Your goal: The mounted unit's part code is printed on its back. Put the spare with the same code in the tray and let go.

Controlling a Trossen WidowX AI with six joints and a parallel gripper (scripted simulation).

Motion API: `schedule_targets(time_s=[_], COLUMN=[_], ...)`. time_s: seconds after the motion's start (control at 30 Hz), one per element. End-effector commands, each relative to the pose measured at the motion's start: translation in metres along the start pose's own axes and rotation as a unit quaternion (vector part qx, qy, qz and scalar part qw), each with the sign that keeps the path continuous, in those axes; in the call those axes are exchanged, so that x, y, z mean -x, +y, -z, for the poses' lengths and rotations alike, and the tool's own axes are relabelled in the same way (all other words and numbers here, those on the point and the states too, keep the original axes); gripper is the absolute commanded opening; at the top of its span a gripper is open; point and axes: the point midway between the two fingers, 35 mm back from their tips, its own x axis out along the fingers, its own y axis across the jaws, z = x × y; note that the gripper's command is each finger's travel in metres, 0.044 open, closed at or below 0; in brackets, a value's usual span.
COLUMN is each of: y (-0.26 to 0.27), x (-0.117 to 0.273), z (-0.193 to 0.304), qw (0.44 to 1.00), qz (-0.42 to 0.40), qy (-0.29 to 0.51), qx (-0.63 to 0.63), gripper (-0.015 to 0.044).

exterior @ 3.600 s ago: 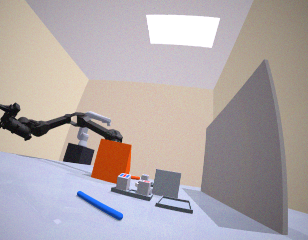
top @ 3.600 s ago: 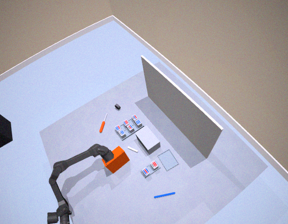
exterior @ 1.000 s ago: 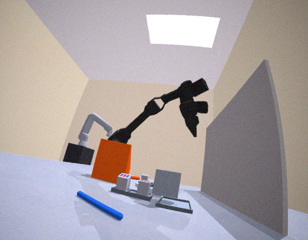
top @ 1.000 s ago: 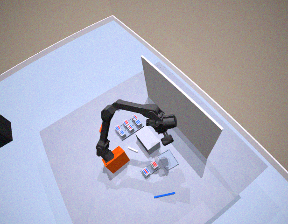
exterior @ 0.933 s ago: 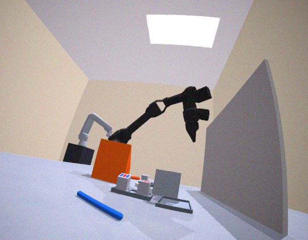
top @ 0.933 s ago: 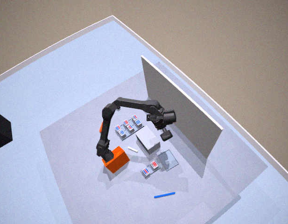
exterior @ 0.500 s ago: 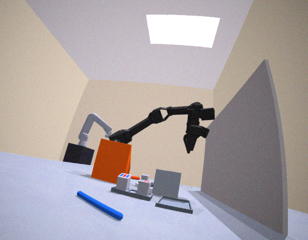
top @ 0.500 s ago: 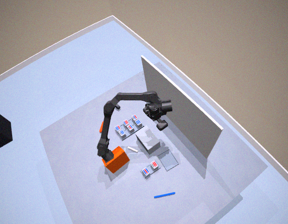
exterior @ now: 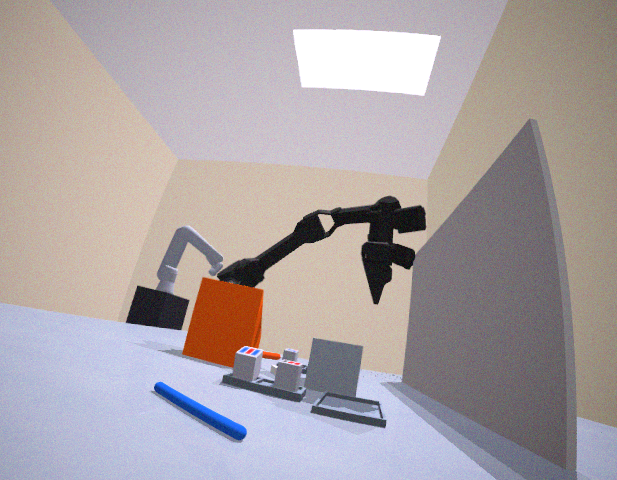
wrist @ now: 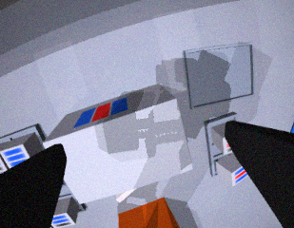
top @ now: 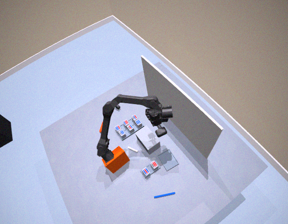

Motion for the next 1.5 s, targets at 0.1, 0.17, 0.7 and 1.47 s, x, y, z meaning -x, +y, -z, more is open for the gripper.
schedule_targets(time_s=[0.1, 0.17, 0.7, 1.47], y=[-0.104, -0.127, -0.183, -0.179], x=[-0.012, -0.020, -0.061, -0.112], z=[0.060, 0.084, 0.185, 0.179], qw=[0.963, 0.935, 0.781, 0.782], qz=[0.009, 0.007, 0.002, 0.001], qy=[-0.004, -0.003, 0.010, 0.010], qx=[-0.271, -0.355, -0.624, -0.624], gripper=[0.0440, 0.0440, 0.0440, 0.0300])
